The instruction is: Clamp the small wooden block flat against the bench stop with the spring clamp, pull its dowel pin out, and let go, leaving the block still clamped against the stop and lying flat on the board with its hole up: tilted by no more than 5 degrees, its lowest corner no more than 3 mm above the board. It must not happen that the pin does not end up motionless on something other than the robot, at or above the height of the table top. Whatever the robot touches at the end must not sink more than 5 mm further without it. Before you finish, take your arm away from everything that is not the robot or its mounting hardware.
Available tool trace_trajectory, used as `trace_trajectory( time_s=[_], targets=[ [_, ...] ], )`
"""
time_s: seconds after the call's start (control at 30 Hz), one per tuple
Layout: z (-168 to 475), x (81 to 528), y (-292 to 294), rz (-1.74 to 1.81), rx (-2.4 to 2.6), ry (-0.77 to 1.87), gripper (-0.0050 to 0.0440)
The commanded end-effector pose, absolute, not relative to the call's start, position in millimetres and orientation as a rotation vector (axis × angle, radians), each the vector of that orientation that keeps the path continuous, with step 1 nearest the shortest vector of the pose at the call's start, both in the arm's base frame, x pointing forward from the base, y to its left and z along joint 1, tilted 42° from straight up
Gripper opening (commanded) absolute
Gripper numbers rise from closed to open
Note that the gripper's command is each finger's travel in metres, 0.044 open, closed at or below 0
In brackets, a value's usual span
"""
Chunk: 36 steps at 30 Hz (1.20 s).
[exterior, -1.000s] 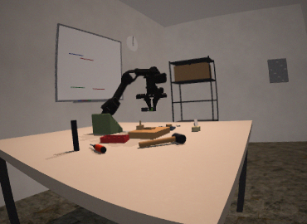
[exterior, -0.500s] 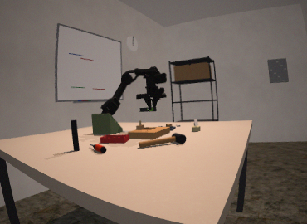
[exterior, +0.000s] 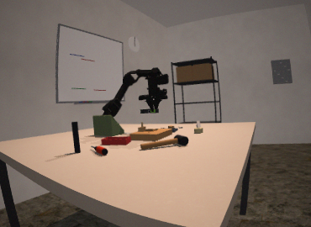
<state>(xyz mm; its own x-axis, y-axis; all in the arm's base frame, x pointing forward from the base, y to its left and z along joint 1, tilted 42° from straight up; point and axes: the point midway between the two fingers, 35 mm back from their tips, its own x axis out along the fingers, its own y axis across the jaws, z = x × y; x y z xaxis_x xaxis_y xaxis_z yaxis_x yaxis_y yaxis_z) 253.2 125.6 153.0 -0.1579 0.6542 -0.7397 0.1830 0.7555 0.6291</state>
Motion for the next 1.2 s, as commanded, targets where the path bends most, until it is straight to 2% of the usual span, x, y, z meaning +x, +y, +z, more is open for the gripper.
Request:
trace_trajectory(
  time_s=[0.0, 1.17],
  targets=[
    [152.0, 253.6, 124.9, 0.494, 0.645, 1.703, 0.0],
    [149.8, 253.9, 123.9, 0.712, 0.445, 1.598, 0.0]
  ],
)
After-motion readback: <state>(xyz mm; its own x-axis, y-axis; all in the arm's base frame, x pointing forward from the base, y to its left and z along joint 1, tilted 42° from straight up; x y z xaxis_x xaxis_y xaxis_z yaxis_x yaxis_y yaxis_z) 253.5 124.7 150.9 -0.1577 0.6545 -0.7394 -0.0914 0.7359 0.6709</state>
